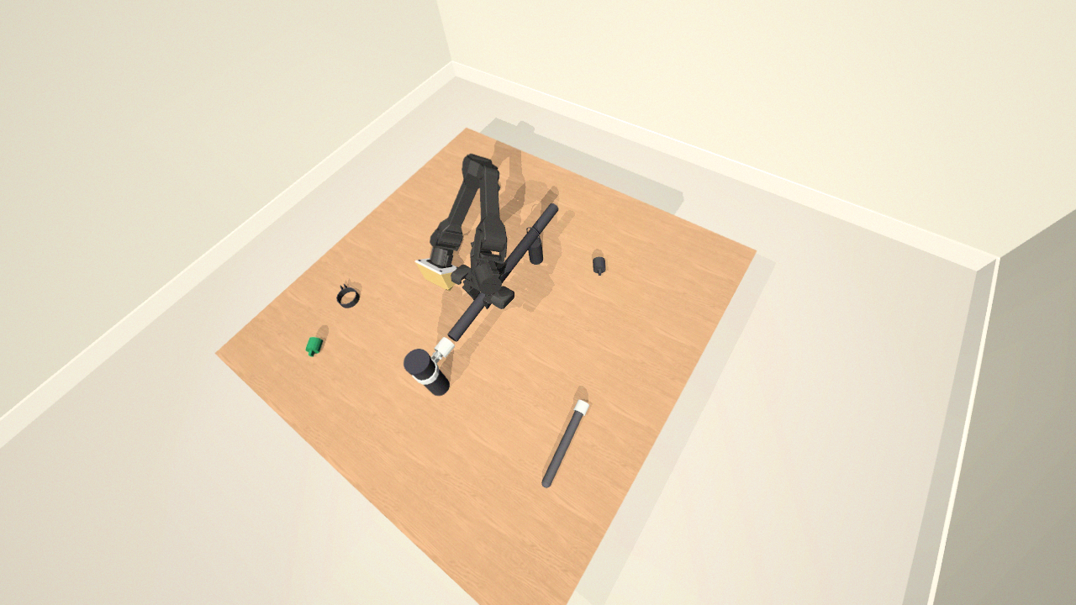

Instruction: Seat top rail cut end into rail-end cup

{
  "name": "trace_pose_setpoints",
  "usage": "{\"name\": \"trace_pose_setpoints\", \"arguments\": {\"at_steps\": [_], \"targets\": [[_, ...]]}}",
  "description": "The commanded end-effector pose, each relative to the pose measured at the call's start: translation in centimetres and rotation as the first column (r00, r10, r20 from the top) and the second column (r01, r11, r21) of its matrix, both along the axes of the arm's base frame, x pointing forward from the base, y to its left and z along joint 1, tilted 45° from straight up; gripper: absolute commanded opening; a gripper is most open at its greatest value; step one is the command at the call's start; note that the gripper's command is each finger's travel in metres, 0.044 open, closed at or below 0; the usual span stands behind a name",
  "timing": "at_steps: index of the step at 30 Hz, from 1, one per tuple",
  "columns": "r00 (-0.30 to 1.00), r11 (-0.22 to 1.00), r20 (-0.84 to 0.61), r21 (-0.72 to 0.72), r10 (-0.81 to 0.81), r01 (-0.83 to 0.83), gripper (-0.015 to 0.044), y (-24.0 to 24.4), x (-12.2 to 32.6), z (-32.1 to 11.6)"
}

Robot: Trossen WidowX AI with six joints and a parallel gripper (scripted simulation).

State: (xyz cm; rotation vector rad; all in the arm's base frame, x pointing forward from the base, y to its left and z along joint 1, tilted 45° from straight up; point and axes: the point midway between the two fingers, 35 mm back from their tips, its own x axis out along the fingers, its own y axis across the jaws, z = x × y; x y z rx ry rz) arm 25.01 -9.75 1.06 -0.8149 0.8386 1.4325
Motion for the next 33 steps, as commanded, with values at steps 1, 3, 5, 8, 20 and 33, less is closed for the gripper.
{"name": "trace_pose_setpoints", "arguments": {"at_steps": [1, 3, 5, 8, 20, 33], "targets": [[1.000, 1.000, 0.004, -0.009, -0.004, 0.004, 0.0000, -0.7, 0.1, -0.3], [1.000, 1.000, 0.003, -0.008, -0.003, 0.004, 0.0000, -0.8, 0.1, -0.5], [1.000, 1.000, 0.002, -0.007, -0.003, 0.003, 0.0000, -1.0, 0.1, -0.8], [1.000, 1.000, 0.001, -0.005, -0.001, 0.001, 0.0000, -1.3, 0.0, -1.2], [1.000, 1.000, -0.004, 0.006, -0.001, 0.001, 0.0000, -1.2, -0.1, -1.4], [1.000, 1.000, -0.006, 0.007, -0.002, 0.002, 0.0000, -1.1, -0.2, -1.4]]}}
